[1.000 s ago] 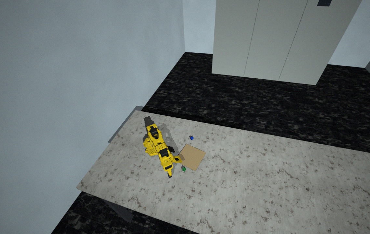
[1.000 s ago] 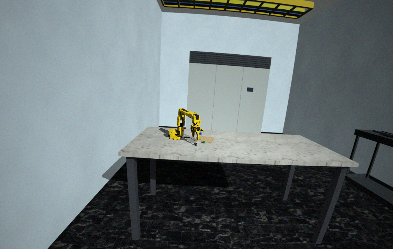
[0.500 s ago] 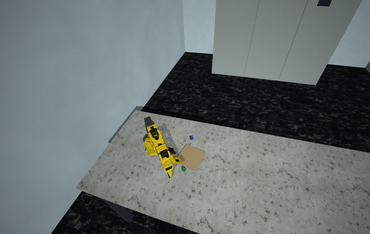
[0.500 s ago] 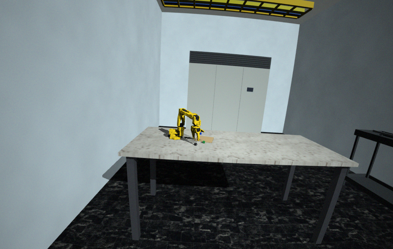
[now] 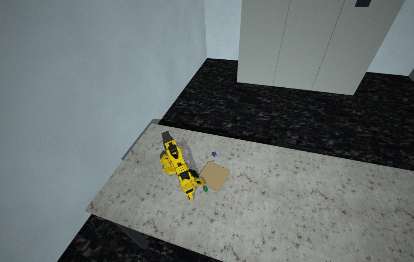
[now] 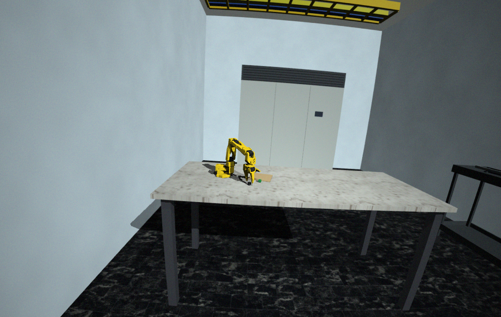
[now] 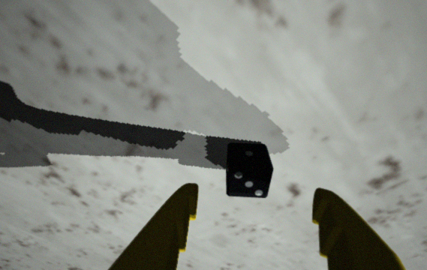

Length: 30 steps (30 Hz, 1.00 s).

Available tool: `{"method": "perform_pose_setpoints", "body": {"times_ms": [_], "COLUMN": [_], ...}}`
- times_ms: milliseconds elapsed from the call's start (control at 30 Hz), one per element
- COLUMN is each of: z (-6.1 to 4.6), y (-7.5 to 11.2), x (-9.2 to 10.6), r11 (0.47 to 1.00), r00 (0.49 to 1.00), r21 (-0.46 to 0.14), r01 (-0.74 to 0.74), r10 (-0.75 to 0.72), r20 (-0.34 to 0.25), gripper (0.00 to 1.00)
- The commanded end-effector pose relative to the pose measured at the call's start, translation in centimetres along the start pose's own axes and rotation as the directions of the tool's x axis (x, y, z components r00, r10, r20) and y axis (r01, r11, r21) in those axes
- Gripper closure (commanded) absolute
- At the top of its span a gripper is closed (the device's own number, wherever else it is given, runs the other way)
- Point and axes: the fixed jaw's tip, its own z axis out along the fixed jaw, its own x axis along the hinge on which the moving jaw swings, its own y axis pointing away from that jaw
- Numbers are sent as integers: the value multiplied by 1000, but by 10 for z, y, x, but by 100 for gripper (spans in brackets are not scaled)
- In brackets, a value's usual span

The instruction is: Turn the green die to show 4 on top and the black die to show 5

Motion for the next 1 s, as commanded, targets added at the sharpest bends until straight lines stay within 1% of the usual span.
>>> {"method": "perform_pose_setpoints", "body": {"times_ms": [0, 67, 233, 400, 967], "z": [3, 3, 9, 11, 12], "y": [-3, -3, -3, -2, -3], "x": [0, 0, 0, 0, 0], "r11": [1000, 1000, 1000, 1000, 1000], "r00": [1000, 1000, 1000, 1000, 1000], "r21": [28, 28, 29, 29, 29], "r01": [-12, -12, -12, -12, -12], "r10": [12, 12, 12, 12, 12], "r20": [2, 2, 2, 2, 2], "gripper": [75, 75, 75, 75, 76]}}
